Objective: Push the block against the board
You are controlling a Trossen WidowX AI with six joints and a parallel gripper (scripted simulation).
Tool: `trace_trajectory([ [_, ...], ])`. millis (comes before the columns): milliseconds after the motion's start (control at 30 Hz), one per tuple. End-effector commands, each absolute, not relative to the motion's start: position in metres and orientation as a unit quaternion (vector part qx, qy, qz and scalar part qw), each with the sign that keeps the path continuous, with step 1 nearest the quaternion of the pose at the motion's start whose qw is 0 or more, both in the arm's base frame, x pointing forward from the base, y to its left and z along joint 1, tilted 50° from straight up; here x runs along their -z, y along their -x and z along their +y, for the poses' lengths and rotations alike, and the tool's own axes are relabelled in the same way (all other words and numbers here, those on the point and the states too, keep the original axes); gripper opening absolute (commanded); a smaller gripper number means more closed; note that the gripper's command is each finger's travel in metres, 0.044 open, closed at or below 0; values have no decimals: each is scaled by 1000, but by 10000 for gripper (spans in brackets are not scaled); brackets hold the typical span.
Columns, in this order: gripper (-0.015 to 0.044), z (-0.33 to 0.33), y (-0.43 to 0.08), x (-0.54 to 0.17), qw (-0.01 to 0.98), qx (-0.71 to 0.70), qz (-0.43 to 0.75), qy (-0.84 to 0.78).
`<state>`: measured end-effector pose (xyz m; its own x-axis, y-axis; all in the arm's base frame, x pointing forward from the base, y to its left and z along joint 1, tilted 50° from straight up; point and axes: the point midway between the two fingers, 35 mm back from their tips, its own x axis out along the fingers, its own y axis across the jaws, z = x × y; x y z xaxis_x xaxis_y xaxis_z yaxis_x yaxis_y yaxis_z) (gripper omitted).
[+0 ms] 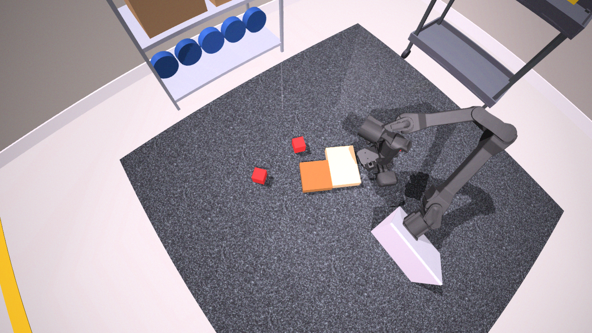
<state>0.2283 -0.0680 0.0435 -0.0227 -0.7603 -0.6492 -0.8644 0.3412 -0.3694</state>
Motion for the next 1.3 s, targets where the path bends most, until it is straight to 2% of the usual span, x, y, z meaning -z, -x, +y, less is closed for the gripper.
trace_trajectory([
  [0,0,-47,-232,-63,409,-60,708,572],
  [200,0,-49,-238,-60,425,-44,706,565],
  [733,0,-39,-290,-61,563,151,691,427],
  [1267,0,-32,-339,-55,658,334,625,255],
])
